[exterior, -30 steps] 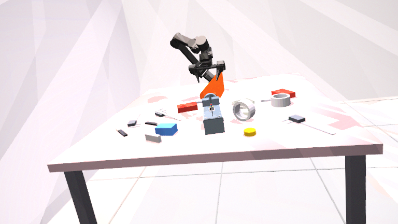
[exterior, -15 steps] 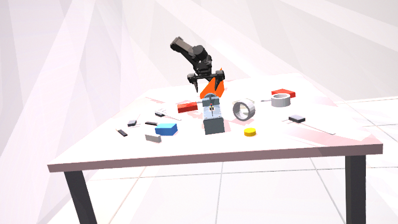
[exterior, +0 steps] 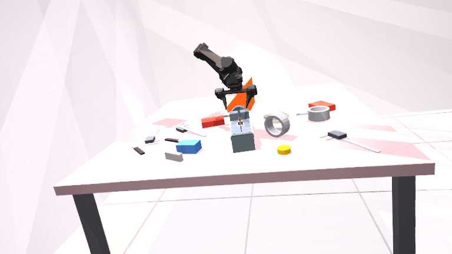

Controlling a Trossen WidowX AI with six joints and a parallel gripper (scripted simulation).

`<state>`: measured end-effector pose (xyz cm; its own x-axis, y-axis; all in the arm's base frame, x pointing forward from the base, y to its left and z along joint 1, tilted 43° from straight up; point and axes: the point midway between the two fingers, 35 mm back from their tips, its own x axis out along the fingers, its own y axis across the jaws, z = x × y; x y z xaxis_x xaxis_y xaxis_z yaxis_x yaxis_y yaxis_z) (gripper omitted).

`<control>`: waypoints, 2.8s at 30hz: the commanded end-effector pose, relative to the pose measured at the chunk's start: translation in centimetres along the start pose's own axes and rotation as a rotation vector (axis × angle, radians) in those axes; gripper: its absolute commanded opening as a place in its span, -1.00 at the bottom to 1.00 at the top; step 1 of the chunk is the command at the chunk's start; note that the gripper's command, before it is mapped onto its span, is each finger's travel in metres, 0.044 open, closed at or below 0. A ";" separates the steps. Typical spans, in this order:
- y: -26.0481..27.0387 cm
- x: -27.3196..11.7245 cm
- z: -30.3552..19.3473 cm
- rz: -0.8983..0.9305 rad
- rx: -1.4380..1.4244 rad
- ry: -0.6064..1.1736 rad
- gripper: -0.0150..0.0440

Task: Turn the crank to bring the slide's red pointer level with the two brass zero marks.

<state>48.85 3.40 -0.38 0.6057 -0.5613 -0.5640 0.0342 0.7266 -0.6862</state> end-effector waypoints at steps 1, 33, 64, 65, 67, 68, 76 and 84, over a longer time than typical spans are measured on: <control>0.1 0.0 -0.1 0.004 -0.004 0.001 1.00; 1.2 -10.1 -2.1 0.078 -0.085 -0.047 1.00; 1.5 -8.1 -10.4 0.123 -0.116 -0.079 1.00; 1.5 -7.9 -10.4 0.123 -0.116 -0.079 1.00; 1.5 -7.7 -10.6 0.123 -0.116 -0.079 1.00; 1.5 -7.5 -10.7 0.124 -0.116 -0.079 1.00; 1.6 -6.5 -11.5 0.124 -0.116 -0.078 1.00; 1.6 -5.5 -12.3 0.124 -0.116 -0.078 1.00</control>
<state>36.22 3.20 -3.22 0.6708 -0.4328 -0.6022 -0.1183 0.7392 -0.6630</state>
